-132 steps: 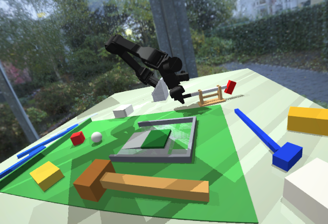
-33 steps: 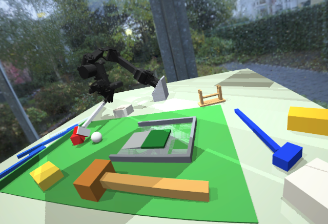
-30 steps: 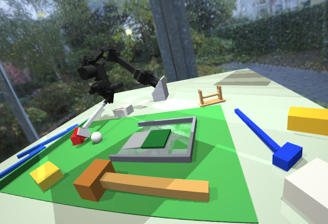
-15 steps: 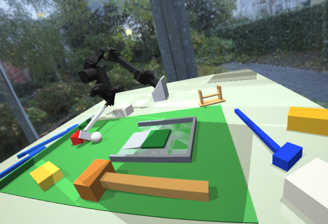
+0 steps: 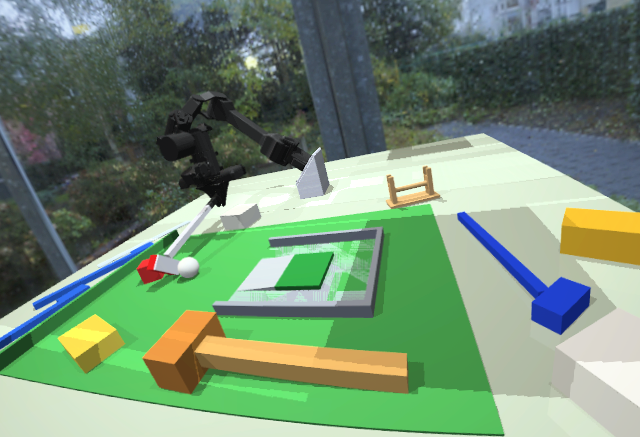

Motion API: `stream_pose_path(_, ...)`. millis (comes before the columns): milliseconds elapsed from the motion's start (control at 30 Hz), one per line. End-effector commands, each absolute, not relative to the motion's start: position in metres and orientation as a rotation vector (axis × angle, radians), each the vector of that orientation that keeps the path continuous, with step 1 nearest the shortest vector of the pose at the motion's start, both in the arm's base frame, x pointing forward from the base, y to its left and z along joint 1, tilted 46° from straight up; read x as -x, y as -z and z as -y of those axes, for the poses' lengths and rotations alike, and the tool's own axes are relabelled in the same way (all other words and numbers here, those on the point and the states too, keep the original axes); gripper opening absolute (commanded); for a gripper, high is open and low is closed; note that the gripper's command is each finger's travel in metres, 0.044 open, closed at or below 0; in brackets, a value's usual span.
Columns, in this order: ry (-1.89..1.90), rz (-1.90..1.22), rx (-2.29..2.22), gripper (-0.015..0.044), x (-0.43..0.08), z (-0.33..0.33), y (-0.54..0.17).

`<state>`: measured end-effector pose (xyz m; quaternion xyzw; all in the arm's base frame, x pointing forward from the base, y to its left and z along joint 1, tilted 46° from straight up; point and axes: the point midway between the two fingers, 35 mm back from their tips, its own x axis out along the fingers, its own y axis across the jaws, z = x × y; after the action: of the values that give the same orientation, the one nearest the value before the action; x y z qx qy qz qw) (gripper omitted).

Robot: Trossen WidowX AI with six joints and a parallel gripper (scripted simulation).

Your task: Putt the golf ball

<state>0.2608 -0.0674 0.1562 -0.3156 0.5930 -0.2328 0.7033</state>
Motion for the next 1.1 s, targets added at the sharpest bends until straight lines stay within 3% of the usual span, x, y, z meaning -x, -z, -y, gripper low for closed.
stream_pose_path(0,0.493,-1.333,0.712,0.0,-0.26,0.035,-0.12)
stream_pose_path(233,0.498,-1.329,0.718,0.0,-0.251,0.005,-0.087)
stream_pose_path(733,0.497,-1.331,0.717,0.0,-0.24,-0.037,-0.127)
stream_pose_path(1067,0.494,-1.332,0.719,0.0,-0.242,-0.031,-0.121)
